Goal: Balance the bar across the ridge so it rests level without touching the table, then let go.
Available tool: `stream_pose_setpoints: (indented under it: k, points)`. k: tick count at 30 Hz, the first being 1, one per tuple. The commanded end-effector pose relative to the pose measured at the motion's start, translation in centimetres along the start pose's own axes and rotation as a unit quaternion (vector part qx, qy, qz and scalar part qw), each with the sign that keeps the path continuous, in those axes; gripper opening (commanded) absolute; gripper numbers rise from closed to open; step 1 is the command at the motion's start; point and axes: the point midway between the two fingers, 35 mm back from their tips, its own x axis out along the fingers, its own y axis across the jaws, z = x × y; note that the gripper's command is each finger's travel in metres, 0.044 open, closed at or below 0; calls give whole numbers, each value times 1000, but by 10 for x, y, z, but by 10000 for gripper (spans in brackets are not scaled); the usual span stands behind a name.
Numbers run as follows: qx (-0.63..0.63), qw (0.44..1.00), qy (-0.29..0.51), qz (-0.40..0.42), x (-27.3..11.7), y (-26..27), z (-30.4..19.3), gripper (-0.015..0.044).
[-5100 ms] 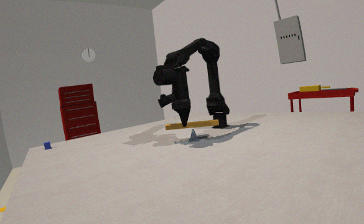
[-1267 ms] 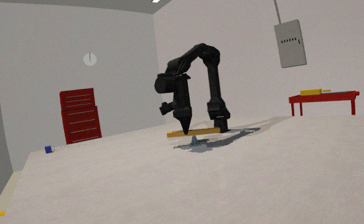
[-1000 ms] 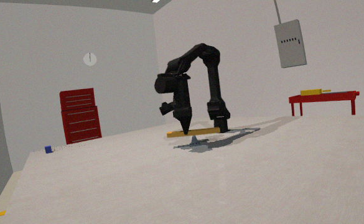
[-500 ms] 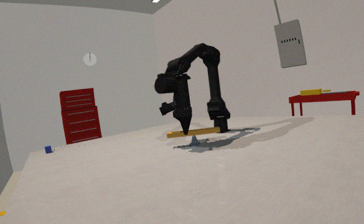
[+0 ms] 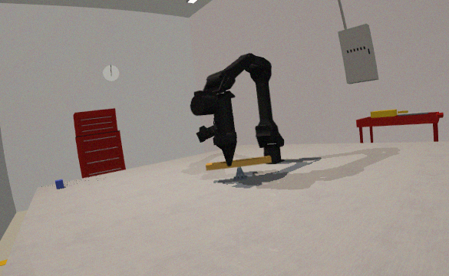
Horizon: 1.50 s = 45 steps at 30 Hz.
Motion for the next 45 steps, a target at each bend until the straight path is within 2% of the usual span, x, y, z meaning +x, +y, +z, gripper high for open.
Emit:
stream_pose_setpoints:
  k: [1, 34, 40, 45]
  points:
    - [-1, 1000, 0, -1, 0, 0, 0, 0]
    - [0, 1000, 0, 0, 0, 0, 0, 0]
    - [0, 1000, 0, 0, 0, 0, 0, 157]
    - [0, 1000, 0, 0, 0, 0, 0, 167]
